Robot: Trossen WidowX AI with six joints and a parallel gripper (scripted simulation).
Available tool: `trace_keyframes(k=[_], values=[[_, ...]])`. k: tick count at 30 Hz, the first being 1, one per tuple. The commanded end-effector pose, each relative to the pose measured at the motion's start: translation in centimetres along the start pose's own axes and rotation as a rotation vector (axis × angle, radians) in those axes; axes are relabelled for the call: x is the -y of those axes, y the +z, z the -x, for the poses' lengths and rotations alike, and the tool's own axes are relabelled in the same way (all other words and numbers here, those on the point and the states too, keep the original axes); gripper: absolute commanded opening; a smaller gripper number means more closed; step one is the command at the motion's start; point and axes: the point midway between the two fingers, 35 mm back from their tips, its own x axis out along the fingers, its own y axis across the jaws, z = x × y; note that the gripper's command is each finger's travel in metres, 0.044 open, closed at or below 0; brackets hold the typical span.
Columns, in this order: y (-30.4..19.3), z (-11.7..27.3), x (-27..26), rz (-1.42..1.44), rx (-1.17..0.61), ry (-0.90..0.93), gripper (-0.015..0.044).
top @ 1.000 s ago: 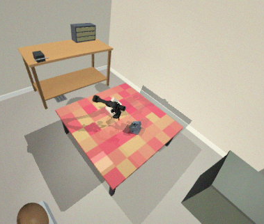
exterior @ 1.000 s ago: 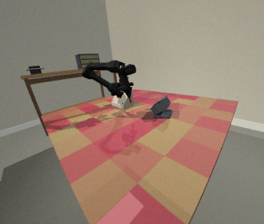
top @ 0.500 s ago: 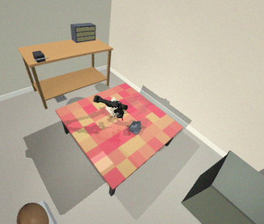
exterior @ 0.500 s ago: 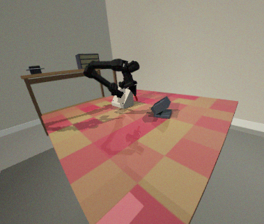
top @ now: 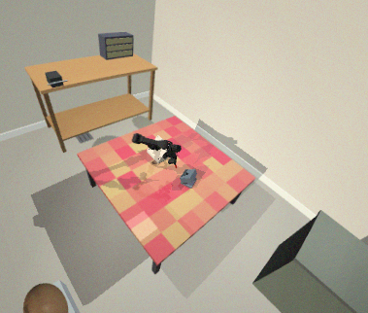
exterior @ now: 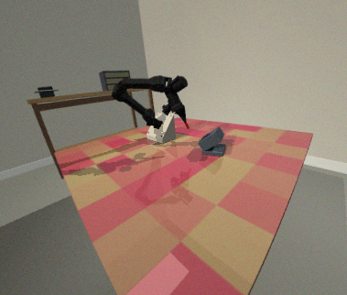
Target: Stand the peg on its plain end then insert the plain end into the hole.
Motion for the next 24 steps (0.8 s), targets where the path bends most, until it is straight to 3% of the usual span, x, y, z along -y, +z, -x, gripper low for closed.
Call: trace_keyframes(k=[1, 24], values=[[-1.4, 0.1, 0.0, 0.032, -0.033, 0.009, 0.0], [-5.8, -0.7, 0.3, 0.139, -0.132, 0.058, 0.0]])
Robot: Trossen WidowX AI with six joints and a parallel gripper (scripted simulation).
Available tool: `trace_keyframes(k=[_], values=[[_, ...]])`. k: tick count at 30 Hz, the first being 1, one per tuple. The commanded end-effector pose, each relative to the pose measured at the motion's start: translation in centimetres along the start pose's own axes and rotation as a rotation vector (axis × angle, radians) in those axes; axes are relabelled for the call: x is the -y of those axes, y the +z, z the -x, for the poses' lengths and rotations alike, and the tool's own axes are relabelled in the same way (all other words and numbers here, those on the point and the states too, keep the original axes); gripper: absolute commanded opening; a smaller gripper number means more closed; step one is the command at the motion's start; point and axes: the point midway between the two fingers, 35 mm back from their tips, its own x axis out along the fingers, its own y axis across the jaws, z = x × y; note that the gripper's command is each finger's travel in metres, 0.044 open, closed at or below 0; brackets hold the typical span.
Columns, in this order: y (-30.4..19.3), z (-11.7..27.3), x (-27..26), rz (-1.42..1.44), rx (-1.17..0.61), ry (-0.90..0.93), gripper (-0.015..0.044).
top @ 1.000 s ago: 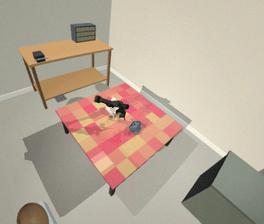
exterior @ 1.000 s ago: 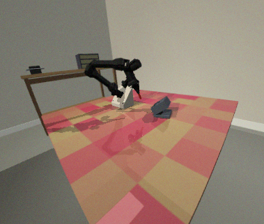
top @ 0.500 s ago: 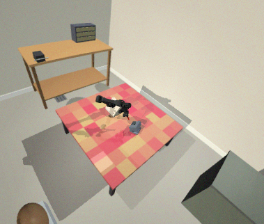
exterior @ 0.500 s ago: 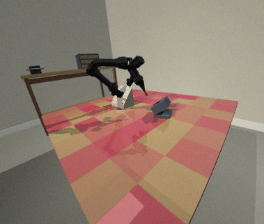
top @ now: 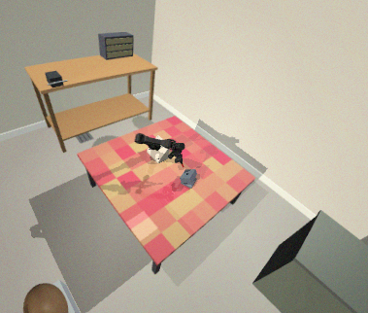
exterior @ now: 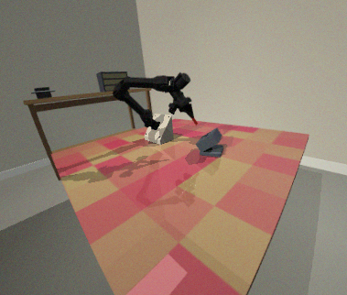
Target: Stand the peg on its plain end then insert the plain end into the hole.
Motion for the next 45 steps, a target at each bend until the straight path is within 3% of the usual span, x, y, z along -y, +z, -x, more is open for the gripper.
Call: trace_keyframes(k=[1, 45], values=[[-0.2, -0.8, 0.1, 0.009, -0.002, -0.004, 0.0], [-0.7, -7.0, -0.1, 0.008, -0.014, 0.008, 0.0]])
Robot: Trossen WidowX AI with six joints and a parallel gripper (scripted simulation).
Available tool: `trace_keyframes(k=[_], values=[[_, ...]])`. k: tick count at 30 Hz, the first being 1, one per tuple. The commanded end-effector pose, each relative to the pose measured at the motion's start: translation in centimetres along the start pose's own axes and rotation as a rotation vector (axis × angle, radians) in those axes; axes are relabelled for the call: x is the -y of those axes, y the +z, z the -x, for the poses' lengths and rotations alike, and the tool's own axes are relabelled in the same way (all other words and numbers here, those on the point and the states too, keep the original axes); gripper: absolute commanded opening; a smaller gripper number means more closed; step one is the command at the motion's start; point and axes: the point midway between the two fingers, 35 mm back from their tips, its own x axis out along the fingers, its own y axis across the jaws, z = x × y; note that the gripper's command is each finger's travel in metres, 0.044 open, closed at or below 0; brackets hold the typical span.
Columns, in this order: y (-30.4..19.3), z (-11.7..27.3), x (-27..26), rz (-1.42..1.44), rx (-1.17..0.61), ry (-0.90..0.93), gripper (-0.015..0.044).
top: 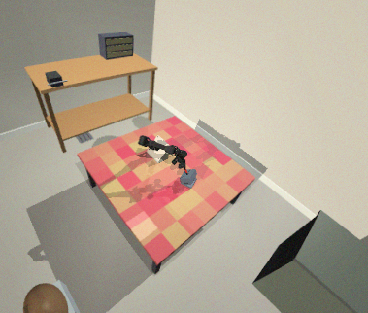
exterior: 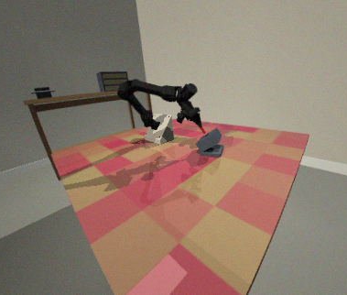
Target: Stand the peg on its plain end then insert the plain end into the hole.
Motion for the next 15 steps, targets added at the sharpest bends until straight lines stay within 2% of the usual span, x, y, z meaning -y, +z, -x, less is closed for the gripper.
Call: trace_keyframes(k=[1, 15], values=[[-0.04, -0.63, 0.23, 0.007, -0.001, -0.005, 0.0], [0.0, -0.51, 0.05, 0.0, 0.0, 0.0, 0.0]])
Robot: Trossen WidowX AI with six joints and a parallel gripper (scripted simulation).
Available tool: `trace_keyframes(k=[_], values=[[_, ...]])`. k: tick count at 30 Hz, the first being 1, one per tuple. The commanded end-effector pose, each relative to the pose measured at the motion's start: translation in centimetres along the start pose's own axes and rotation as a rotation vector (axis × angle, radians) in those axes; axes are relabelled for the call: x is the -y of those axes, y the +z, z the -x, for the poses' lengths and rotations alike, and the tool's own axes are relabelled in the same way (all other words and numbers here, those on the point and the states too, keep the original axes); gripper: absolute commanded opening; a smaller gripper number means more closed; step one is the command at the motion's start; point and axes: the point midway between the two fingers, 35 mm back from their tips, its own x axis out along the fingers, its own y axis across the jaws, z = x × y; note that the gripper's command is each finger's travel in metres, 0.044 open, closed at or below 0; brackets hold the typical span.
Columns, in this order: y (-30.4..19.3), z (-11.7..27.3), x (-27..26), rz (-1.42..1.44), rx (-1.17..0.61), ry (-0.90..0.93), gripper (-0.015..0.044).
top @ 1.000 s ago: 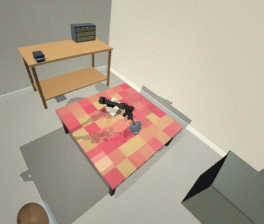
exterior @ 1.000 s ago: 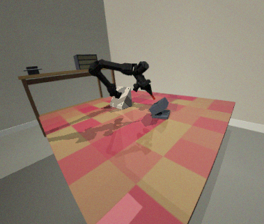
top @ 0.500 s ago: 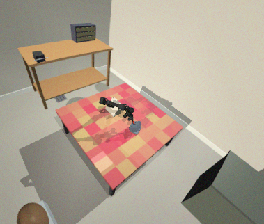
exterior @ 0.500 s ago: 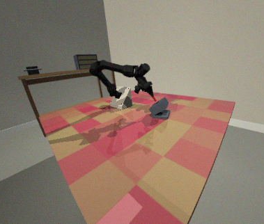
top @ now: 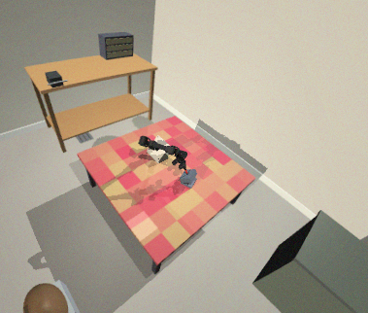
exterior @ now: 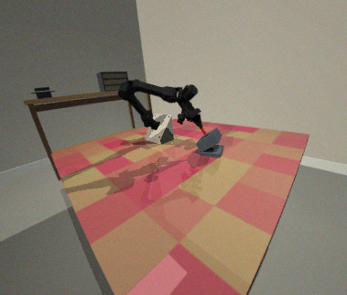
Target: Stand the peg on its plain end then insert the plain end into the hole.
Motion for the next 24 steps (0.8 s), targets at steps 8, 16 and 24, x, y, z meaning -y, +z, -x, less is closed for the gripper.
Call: trace_keyframes(k=[8, 16, 24], values=[[-0.06, 0.06, 0.05, -0.001, -0.001, 0.001, 0.0], [-0.11, -0.08, 0.21, -0.001, -0.001, 0.001, 0.0], [-0.12, -0.55, 0.26, -0.001, -0.001, 0.001, 0.0]])
